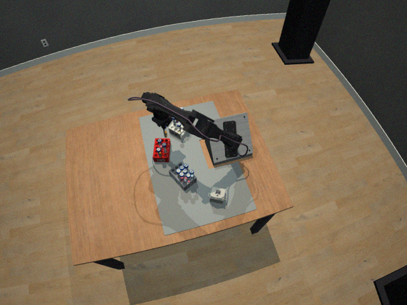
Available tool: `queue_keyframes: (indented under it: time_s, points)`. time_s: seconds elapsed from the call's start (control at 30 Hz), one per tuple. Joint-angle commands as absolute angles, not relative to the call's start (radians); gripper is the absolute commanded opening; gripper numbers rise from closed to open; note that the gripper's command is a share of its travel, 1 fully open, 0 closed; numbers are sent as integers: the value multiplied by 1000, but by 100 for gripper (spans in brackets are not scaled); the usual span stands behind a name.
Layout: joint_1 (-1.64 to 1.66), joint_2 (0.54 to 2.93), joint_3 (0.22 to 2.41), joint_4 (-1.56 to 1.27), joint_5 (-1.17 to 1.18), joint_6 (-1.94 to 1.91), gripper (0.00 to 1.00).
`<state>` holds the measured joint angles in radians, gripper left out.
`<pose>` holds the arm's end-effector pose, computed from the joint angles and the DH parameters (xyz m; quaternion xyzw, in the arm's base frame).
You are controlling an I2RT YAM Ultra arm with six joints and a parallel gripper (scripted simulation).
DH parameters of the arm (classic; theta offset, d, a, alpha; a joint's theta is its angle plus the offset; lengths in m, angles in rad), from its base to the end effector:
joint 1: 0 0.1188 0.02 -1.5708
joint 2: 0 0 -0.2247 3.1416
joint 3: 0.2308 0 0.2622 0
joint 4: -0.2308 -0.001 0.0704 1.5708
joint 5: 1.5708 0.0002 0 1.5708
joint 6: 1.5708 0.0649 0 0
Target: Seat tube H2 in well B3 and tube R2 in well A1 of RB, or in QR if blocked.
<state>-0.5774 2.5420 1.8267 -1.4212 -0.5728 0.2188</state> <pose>0.3301 -0.1719 0.0181 -0.4298 -0.8185 -0.3147 0.2151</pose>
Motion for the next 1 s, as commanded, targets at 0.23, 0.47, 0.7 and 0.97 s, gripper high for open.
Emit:
queue_keyframes:
  time_s: [0.23,0.47,0.7,0.97]
  points:
    - [-586,2543,1852,-1438,-578,224,0]
    - [-586,2543,1852,-1438,-578,224,0]
    - [-586,2543,1852,-1438,-578,224,0]
    - [-590,2517,1865,-1448,-588,234,0]
